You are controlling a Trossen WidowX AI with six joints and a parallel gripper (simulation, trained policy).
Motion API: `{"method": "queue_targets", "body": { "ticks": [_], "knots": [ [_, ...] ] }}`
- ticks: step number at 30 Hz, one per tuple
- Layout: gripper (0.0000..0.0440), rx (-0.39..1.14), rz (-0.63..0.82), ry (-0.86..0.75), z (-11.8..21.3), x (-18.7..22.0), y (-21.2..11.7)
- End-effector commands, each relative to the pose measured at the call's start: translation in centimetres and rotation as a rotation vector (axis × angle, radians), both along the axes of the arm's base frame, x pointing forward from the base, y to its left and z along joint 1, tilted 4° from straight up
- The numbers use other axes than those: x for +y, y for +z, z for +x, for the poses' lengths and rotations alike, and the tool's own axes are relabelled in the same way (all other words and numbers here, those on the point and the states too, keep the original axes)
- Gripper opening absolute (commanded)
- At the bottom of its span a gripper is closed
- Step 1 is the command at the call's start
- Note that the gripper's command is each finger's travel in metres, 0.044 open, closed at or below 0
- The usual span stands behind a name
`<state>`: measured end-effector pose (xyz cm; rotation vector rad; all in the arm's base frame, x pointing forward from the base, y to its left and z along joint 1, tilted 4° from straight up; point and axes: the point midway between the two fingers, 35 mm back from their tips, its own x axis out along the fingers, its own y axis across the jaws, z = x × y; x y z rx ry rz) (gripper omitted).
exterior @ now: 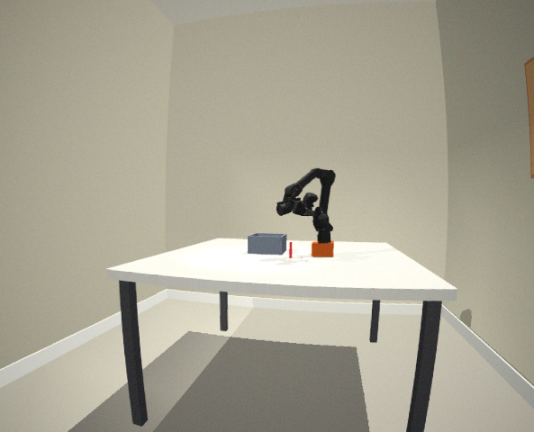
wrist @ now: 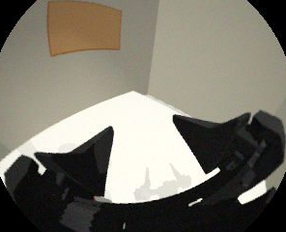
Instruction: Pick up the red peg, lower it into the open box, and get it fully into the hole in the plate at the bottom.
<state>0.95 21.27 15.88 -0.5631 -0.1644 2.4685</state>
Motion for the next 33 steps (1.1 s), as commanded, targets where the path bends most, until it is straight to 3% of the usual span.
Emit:
{"method": "queue_targets", "body": {
  "ticks": [1, 5, 19, 33],
  "knots": [
    [0.0411, -0.011, -0.029, -0.01, 0.2, -0.1, -0.1],
    [0.044, -0.024, -0.157, -0.069, 1.0, -0.3, -0.3],
    [0.044, -0.048, -0.514, -0.415, 4.7, -1.1, 1.1],
    [0.044, 0.077, -0.811, -0.788, 7.1, -2.8, 0.9]
  ]
}}
